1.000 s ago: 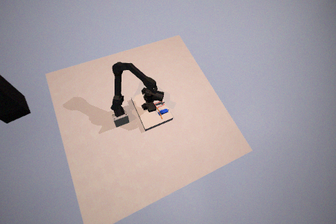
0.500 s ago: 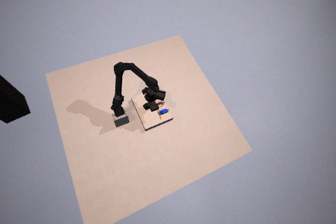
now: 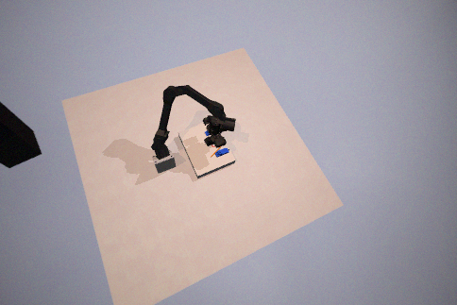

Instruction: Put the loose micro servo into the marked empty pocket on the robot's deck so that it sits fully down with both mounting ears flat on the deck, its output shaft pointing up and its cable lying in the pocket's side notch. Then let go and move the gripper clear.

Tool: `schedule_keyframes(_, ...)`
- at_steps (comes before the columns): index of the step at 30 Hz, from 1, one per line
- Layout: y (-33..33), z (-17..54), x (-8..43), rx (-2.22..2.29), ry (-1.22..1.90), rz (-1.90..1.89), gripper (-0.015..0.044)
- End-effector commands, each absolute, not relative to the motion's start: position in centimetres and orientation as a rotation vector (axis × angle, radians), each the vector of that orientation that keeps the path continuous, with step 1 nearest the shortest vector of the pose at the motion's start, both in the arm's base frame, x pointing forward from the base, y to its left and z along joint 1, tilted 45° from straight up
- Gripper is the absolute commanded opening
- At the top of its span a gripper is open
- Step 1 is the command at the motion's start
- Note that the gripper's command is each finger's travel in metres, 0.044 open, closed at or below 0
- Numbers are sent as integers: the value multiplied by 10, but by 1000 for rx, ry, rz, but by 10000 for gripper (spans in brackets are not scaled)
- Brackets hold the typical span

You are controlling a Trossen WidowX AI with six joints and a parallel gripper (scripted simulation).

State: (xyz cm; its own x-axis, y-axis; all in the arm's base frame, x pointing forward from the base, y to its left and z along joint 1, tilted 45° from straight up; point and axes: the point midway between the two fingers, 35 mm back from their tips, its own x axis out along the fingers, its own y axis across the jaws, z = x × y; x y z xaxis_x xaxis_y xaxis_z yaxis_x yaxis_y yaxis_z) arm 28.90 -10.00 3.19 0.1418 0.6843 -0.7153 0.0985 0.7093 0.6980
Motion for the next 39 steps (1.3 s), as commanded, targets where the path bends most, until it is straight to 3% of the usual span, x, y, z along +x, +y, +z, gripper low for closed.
schedule_keyframes(1, -104, 34, 307, 712, 1381, 473, 0)
schedule_keyframes(7, -107, 35, 326, 711, 1379, 473, 0)
schedule_keyframes(39, -92, 20, 331, 712, 1379, 474, 0)
